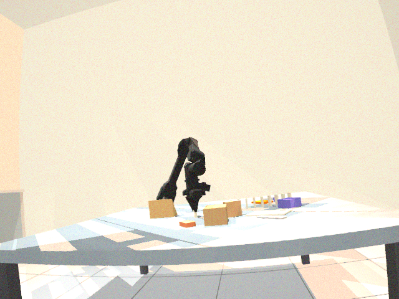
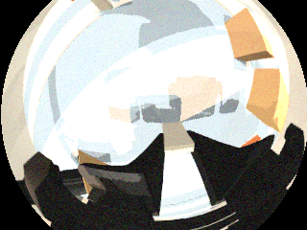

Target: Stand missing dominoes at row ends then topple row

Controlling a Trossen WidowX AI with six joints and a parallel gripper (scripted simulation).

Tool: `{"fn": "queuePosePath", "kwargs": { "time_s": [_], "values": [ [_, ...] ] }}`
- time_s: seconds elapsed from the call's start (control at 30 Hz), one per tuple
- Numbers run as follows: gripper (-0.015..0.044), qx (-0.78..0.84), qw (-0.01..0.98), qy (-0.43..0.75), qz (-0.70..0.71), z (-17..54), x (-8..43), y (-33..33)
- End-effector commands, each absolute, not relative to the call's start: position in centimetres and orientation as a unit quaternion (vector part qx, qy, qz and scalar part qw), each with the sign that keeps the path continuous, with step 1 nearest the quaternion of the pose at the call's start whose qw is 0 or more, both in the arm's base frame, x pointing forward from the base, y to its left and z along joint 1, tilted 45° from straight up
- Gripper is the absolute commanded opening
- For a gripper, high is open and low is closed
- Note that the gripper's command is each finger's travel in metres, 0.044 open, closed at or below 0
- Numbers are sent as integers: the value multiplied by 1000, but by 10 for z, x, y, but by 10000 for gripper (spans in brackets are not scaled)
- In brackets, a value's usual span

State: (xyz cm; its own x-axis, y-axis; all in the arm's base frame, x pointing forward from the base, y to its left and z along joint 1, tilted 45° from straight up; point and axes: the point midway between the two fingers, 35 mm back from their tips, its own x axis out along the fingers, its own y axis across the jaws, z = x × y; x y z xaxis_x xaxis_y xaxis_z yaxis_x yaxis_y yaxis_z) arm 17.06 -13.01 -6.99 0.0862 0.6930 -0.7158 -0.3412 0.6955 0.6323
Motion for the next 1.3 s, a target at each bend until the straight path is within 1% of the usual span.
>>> {"fn": "queuePosePath", "kwargs": {
  "time_s": [0.0,0.1,0.33,0.5,0.57,0.67,0.8,0.93,1.0,1.27],
  "values": [
    [107,156,721,572,358,-70,171,-130],
    [107,161,724,579,339,-64,174,-143],
    [107,154,721,575,356,5,162,-206],
    [107,153,720,574,358,12,160,-210],
    [107,162,719,580,347,18,169,-208],
    [107,199,711,601,305,46,209,-191],
    [107,252,698,619,255,85,254,-156],
    [107,300,682,629,221,121,284,-117],
    [107,310,678,631,216,128,289,-108],
    [107,310,678,631,215,128,290,-107]
  ]
}}
